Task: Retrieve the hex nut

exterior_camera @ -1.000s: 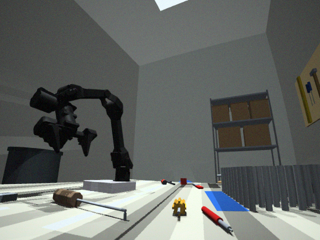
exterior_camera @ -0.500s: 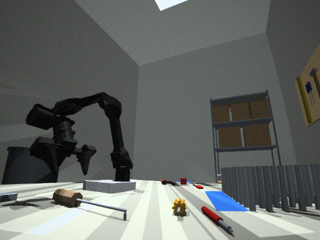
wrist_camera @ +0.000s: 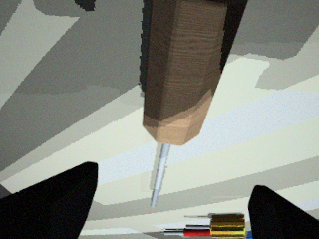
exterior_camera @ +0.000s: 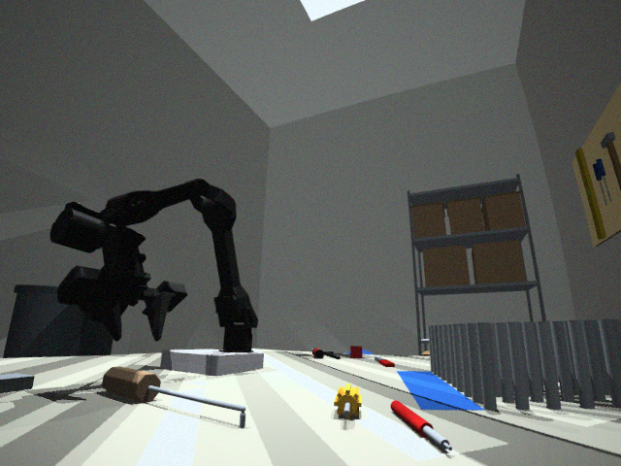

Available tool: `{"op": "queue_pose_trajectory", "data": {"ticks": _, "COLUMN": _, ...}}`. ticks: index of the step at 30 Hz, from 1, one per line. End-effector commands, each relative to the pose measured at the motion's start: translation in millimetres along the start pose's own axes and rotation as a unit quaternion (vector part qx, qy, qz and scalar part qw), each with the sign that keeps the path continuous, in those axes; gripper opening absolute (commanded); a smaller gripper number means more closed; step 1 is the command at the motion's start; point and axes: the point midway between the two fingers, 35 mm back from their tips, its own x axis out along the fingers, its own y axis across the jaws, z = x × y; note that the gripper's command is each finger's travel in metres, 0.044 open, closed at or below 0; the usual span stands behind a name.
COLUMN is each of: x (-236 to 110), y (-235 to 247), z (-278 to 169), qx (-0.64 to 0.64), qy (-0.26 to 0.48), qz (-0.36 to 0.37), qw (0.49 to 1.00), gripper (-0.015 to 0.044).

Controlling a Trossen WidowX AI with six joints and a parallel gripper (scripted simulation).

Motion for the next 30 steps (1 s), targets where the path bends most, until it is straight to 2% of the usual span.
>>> {"op": "queue_pose_trajectory", "data": {"ticks": 1, "x": 0.0, "y": 0.6, "z": -0.8, "qx": 0.002, "qy": 0.002, "qz": 0.001, "qw": 1.000, "gripper": 0.0280}}
{"op": "queue_pose_trajectory", "data": {"ticks": 30, "x": 33.5, "y": 3.1, "z": 21.5, "qx": 0.002, "qy": 0.002, "qz": 0.001, "qw": 1.000, "gripper": 0.0280}}
